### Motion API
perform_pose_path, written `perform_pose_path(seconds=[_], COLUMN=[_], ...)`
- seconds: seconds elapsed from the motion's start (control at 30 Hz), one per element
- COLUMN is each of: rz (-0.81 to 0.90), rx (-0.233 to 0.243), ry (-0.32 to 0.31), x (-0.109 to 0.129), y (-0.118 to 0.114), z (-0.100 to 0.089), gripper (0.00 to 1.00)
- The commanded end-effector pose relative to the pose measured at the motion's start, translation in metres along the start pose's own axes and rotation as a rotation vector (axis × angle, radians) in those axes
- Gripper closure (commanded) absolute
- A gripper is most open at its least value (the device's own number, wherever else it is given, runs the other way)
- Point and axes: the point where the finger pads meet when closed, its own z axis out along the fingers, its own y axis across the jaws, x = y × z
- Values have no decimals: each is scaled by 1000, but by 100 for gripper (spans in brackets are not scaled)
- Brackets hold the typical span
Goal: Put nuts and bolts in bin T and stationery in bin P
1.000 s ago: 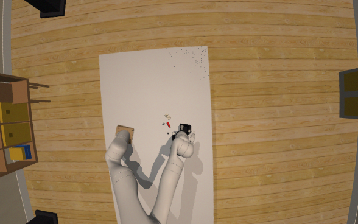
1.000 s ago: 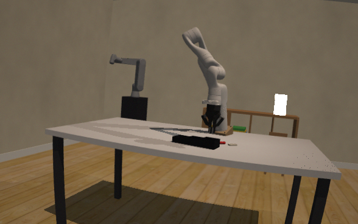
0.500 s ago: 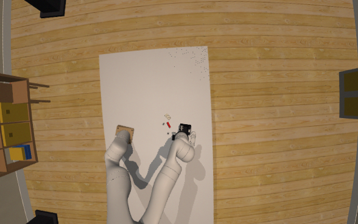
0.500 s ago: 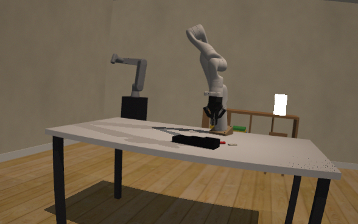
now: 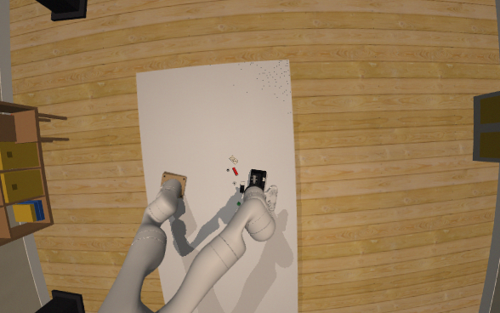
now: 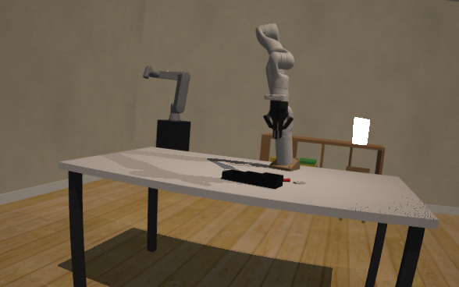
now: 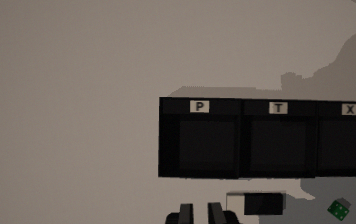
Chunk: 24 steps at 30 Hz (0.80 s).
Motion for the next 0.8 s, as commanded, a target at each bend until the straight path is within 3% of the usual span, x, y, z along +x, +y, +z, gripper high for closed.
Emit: perform_pose_path(seconds=[0.0,0.47,0.5,0.6,0.77], rz=[18,18,-38,-88,-318], rx=[-11,-15,-11,-12,-21], ry=[25,21,22,22,25], x=[5,4,-2,-8,-37], y=[11,11,7,6,-2], z=[-6,-6,0,6,33], gripper=[91,91,69,69,69])
